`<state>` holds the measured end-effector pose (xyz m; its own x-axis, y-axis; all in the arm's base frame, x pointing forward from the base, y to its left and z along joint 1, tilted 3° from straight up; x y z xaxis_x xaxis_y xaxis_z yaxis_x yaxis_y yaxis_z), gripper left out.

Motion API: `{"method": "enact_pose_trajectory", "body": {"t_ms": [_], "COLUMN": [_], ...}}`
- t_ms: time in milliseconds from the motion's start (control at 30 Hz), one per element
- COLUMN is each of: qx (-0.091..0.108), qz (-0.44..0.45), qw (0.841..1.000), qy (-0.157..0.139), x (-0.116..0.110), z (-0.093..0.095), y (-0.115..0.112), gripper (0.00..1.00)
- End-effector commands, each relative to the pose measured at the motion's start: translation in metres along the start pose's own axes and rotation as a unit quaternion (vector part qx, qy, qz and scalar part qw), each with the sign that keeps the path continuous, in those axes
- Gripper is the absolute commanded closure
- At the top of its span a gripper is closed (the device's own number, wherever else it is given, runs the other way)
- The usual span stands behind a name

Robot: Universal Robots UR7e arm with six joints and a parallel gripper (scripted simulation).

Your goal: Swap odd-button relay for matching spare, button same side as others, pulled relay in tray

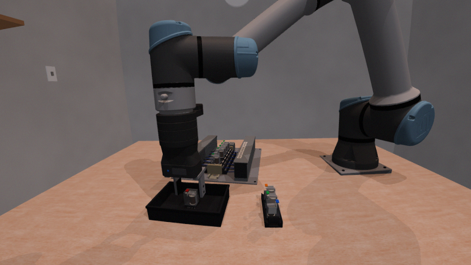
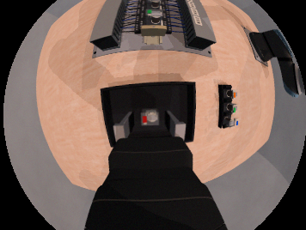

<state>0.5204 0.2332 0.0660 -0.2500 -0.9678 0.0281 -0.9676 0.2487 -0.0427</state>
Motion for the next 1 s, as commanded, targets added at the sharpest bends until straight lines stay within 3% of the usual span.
{"method": "enact_pose_trajectory", "body": {"t_ms": [0, 967], "qx": [0.001, 0.001], "qz": [0.000, 0.000], "qw": [1.000, 1.000], "qy": [0.000, 0.000], "x": [-0.0002, -0.0002], "z": [-0.0008, -0.0087], "y": [-0.0003, -0.0003], "gripper": [0.00, 0.00]}}
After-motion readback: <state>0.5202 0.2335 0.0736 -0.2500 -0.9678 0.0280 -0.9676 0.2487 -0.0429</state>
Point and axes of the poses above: the point where the finger pads meet when closed, its own z axis out along the fingers, its own y axis across the jaws, x = y × z, the point moved 1 cm from there along -z, back along the fingers, and after that the axes turned 6 degrees about z, right-handed, at the moved point
